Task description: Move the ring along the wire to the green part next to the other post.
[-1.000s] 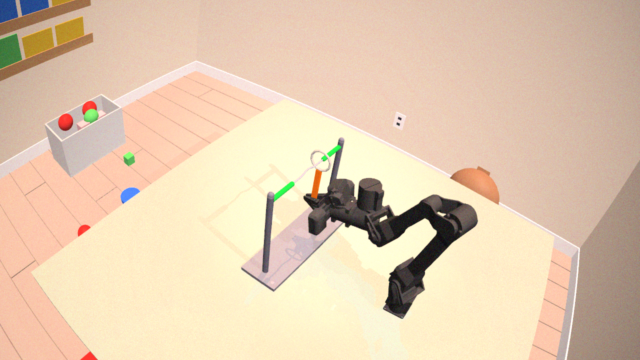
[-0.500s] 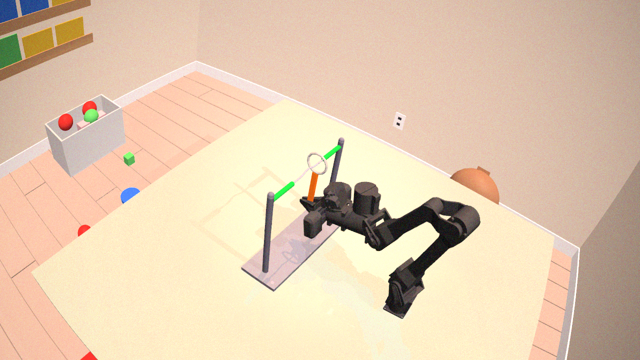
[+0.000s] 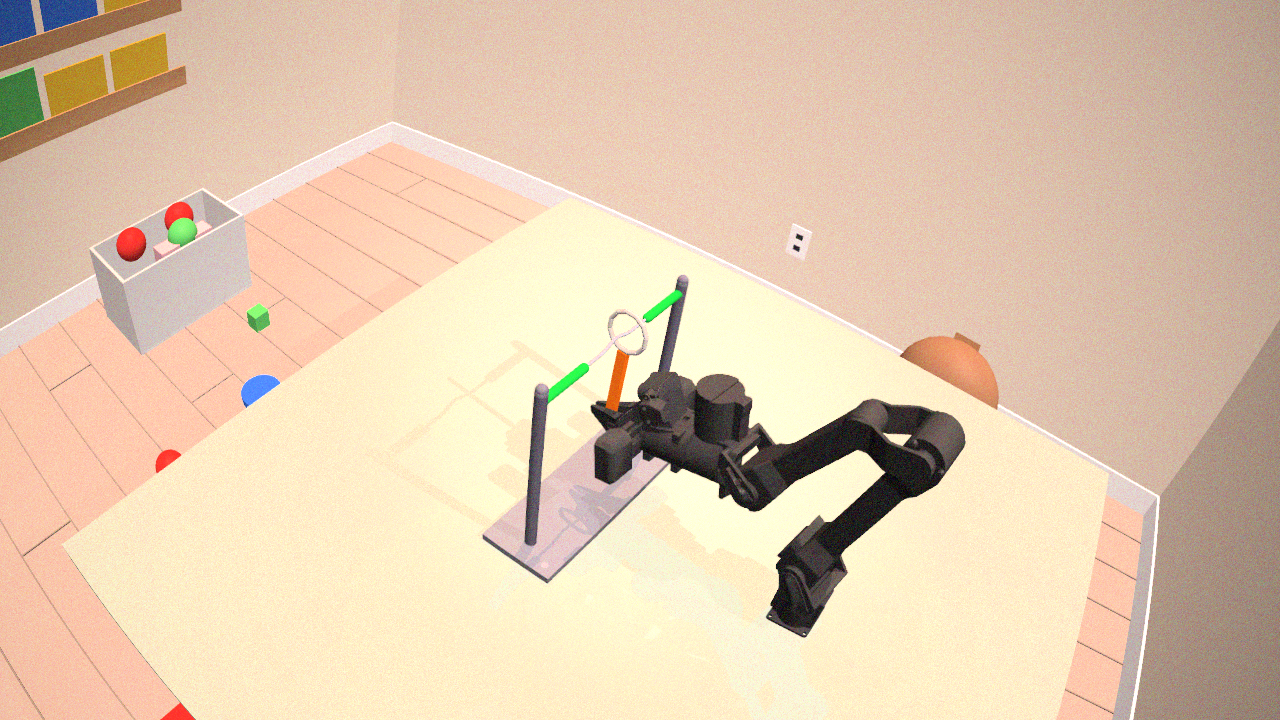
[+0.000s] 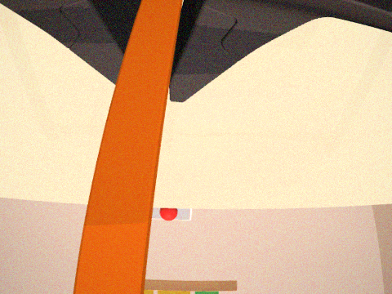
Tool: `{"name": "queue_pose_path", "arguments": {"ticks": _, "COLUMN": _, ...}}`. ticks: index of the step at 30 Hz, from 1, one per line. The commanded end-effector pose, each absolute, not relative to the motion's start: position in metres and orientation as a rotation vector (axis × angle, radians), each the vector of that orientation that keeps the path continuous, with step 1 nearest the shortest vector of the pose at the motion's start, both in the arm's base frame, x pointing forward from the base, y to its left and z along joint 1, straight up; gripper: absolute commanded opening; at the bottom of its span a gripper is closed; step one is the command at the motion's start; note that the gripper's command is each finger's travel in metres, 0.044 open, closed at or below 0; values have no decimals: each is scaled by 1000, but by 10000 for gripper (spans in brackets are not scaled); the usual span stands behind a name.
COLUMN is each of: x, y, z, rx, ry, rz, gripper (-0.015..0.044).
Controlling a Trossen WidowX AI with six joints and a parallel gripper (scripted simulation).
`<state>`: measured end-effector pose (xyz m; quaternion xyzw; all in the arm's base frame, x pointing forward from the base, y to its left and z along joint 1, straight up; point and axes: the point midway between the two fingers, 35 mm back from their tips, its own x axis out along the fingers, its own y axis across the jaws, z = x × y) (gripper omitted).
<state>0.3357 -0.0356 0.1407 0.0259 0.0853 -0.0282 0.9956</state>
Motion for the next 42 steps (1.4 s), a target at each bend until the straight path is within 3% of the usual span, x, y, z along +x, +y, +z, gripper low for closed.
{"name": "queue_pose_path", "arguments": {"ticks": 1, "x": 335, "y": -30, "z": 141, "rx": 66, "ry": 170, "rz": -71, "gripper": -150}}
{"name": "queue_pose_path", "arguments": {"ticks": 42, "x": 336, "y": -6, "z": 141, "rx": -82, "ry": 173, "rz": 82, "gripper": -150}}
